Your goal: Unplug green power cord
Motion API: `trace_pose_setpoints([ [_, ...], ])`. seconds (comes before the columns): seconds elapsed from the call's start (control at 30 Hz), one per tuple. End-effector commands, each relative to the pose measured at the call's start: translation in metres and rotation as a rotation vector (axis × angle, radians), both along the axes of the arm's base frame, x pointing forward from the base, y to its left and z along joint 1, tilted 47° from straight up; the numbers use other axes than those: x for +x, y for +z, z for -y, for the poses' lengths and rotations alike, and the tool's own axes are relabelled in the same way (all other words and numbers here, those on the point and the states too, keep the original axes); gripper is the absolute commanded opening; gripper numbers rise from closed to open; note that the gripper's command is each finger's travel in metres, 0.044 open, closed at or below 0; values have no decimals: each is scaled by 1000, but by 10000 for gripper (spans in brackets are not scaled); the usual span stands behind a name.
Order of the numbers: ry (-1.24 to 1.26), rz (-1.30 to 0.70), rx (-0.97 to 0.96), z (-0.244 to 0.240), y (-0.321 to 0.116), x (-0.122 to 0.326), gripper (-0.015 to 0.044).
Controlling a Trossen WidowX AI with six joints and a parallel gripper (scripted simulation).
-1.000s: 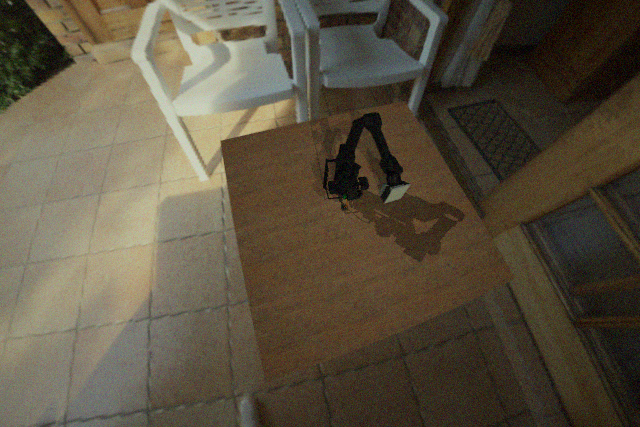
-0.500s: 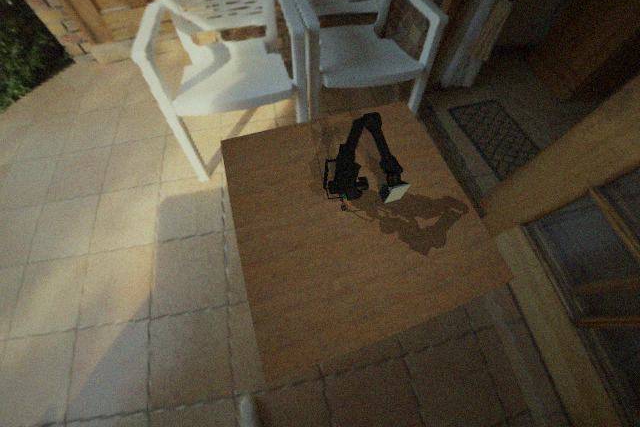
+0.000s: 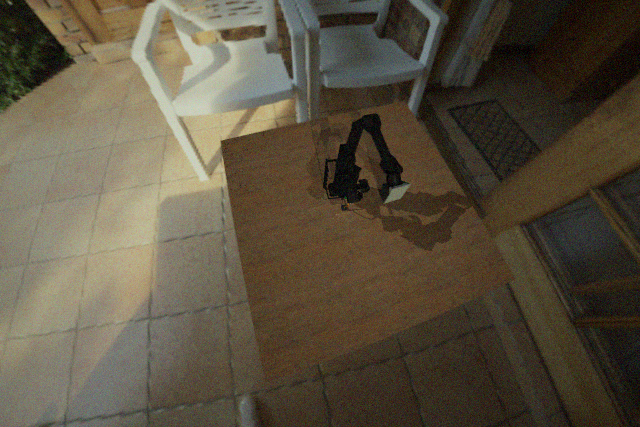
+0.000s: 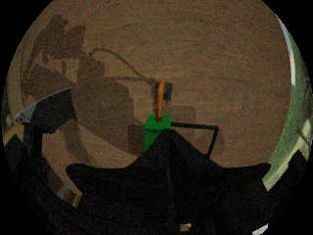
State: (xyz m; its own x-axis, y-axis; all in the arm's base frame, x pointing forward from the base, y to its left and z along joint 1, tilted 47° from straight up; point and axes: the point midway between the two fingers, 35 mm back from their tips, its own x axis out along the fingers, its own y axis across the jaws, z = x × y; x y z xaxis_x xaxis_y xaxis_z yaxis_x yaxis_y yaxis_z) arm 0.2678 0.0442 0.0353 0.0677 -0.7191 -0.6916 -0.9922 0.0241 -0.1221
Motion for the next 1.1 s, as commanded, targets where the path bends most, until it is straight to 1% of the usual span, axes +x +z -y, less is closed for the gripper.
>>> trace_pose_setpoints([
  [0.0,-3,-3,2,-5,-7,1,0],
  [1.07,-1,-1,2,-39,-46,0,0],
])
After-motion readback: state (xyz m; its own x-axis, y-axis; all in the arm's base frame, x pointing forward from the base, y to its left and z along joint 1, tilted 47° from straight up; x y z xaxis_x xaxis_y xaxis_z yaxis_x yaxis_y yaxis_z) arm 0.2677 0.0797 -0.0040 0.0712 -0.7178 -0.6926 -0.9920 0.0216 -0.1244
